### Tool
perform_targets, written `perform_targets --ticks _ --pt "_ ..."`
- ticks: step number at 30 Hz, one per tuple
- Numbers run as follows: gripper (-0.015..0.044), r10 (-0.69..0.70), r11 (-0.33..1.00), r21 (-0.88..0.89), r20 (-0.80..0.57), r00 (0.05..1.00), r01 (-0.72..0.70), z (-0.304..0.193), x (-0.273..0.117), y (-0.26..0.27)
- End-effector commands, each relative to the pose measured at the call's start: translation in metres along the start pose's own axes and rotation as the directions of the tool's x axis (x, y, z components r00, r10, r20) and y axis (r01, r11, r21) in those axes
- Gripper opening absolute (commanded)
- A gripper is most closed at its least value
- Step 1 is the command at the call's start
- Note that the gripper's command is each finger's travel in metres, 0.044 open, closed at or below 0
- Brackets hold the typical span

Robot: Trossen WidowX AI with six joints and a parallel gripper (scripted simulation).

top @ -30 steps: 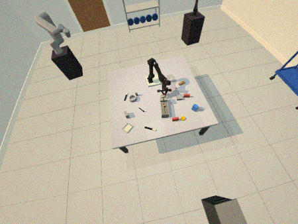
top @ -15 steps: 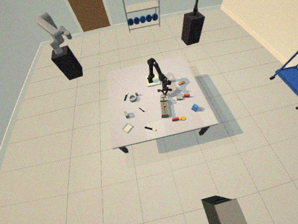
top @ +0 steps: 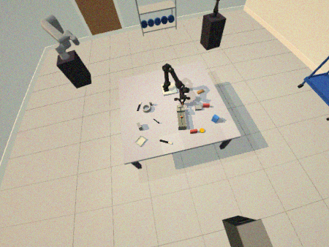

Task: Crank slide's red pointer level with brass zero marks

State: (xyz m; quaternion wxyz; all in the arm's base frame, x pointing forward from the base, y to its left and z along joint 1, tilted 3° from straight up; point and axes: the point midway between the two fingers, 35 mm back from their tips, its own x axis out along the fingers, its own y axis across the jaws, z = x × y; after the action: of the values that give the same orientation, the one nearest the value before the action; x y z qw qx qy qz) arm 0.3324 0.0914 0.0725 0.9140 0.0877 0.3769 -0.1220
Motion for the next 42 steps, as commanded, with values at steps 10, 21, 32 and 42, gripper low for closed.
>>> perform_targets --ticks 10,21,32,42 --pt "0.0 0.006 1.0 0.004 0.012 1.0 -0.006 0.015 -0.016 -0.005" --pt "0.0 0.005 1.0 0.003 0.012 1.0 -0.005 0.023 -0.023 -0.02" --pt "0.0 0.004 1.0 0.002 0.012 1.0 -0.004 0.023 -0.024 -0.034" --pt "0.0 0.003 1.0 0.001 0.012 1.0 -0.003 0.022 -0.022 -0.042"
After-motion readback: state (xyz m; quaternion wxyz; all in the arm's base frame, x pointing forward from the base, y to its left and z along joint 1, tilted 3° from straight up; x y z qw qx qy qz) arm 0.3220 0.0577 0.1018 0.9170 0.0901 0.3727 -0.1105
